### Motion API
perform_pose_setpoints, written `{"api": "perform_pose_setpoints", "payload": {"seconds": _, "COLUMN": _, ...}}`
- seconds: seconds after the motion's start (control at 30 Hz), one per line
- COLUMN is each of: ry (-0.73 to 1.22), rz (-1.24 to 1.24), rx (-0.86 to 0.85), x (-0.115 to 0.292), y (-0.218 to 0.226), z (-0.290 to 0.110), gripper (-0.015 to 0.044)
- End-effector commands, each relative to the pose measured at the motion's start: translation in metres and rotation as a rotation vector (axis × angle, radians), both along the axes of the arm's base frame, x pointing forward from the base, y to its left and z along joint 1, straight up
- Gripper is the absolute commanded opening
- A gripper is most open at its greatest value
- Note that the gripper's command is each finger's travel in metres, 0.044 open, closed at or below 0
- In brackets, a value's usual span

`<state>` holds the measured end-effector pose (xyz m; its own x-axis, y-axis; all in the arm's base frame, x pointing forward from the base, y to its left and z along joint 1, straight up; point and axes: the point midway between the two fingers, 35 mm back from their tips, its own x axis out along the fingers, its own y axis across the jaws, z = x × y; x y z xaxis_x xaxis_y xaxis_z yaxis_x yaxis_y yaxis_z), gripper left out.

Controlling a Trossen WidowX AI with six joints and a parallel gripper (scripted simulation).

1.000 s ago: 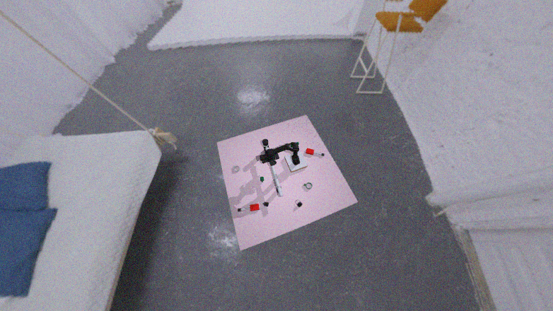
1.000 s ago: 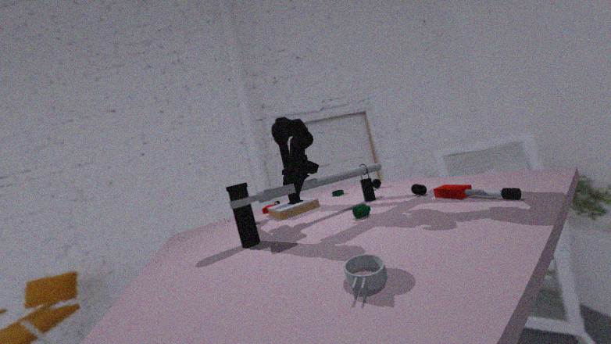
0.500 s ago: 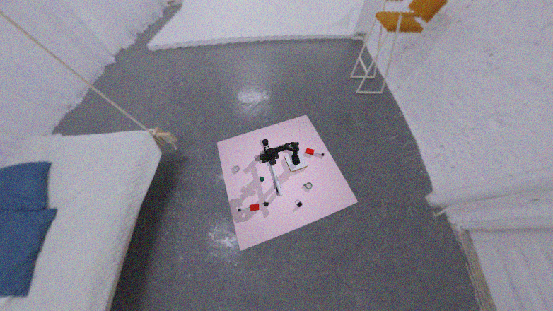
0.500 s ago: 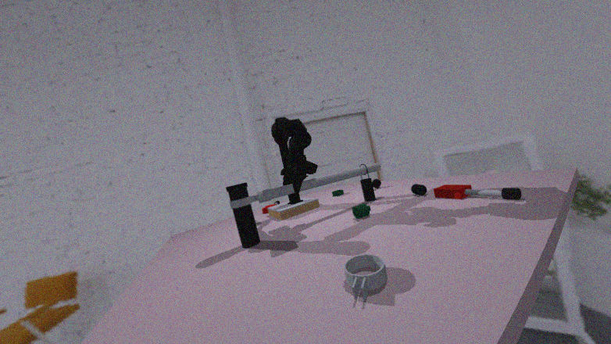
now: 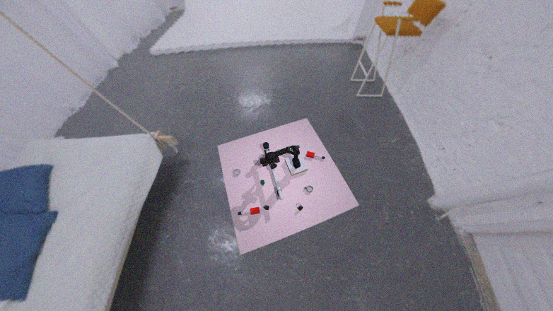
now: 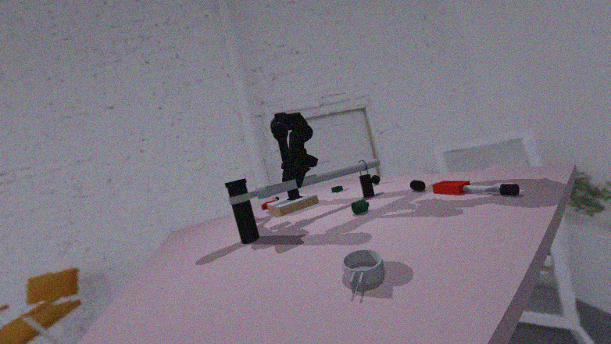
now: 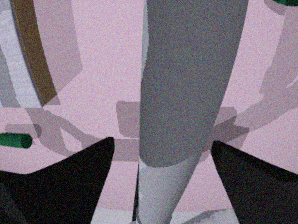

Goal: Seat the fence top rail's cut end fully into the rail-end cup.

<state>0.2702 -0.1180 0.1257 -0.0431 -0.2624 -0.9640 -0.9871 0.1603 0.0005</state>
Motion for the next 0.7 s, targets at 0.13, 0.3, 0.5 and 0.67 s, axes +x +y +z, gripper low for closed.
{"api": "perform_pose_setpoints", "payload": {"seconds": 0.13, "ry": -0.004, "rz": 0.003, "rx": 0.001, "x": 0.005, "y": 0.03, "z": 0.029, "gripper": 0.044}}
{"api": "perform_pose_setpoints", "payload": {"seconds": 0.3, "ry": -0.008, "rz": 0.01, "rx": 0.0, "x": 0.006, "y": 0.03, "z": 0.033, "gripper": 0.044}}
{"api": "perform_pose_setpoints", "payload": {"seconds": 0.5, "ry": -0.008, "rz": 0.01, "rx": 0.001, "x": 0.003, "y": 0.042, "z": 0.073, "gripper": 0.044}}
{"api": "perform_pose_setpoints", "payload": {"seconds": 0.67, "ry": -0.008, "rz": 0.01, "rx": 0.001, "x": 0.003, "y": 0.042, "z": 0.074, "gripper": 0.044}}
